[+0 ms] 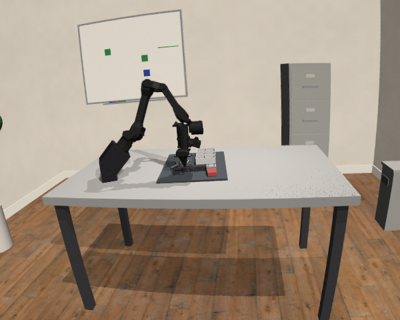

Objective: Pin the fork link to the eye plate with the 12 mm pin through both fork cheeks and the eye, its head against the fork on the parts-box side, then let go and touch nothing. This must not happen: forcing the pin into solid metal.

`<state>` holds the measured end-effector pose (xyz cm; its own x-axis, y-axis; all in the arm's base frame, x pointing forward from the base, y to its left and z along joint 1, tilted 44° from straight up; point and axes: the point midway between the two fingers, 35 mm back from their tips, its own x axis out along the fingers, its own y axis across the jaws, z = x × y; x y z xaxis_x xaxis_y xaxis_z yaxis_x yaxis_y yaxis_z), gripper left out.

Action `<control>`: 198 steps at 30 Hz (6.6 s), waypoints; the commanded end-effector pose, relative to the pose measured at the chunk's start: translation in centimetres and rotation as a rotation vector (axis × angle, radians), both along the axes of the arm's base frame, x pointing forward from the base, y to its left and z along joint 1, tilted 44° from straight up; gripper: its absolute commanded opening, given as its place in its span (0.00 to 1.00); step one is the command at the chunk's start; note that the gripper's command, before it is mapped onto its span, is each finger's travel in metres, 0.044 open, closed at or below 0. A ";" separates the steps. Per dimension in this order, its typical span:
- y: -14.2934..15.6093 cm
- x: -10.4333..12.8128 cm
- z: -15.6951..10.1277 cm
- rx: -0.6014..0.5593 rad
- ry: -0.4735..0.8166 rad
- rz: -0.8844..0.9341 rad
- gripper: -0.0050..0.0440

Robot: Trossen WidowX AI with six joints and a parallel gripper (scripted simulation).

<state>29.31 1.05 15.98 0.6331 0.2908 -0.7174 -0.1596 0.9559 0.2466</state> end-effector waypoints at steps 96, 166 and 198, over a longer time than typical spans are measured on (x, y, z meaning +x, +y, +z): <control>0.3 -4.9 -4.1 0.000 -0.003 0.004 0.10; 1.0 -2.8 -5.6 0.000 -0.003 0.004 0.10; 1.0 -1.9 -5.0 0.000 -0.003 0.004 0.10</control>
<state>27.11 2.09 10.67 0.6292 0.2940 -0.7195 -0.1643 0.9551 0.2466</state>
